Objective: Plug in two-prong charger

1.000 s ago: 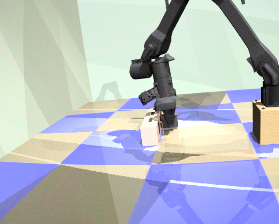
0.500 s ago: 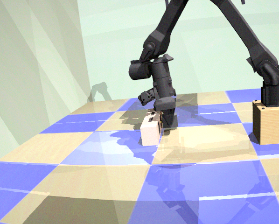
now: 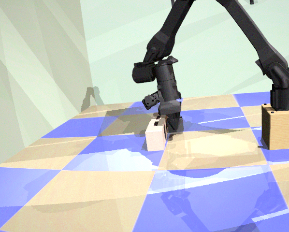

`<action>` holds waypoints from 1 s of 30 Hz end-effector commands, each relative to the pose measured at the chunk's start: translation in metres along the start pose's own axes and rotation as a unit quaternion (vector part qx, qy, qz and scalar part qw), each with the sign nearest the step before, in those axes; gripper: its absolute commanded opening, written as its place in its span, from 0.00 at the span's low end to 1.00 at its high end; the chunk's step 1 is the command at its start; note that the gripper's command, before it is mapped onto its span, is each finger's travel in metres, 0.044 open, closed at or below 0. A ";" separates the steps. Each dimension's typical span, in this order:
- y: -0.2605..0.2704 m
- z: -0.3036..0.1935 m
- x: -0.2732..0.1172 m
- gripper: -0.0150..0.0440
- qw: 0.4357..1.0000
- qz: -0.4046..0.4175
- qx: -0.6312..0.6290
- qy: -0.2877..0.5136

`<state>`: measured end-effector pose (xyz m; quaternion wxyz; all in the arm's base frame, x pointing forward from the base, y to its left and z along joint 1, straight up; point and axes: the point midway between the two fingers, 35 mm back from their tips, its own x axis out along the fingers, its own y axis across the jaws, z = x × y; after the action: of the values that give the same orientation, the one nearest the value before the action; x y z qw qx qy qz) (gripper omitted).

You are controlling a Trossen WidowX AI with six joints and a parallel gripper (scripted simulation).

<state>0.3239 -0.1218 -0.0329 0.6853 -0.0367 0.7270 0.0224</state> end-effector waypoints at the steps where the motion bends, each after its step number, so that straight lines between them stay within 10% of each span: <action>1: 0.000 0.010 0.000 0.25 1.000 -0.002 0.000 -0.012; 30: 0.000 0.005 0.000 0.25 1.000 0.001 0.001 0.002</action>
<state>0.3289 -0.1213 -0.0329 0.6831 -0.0357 0.7291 0.0223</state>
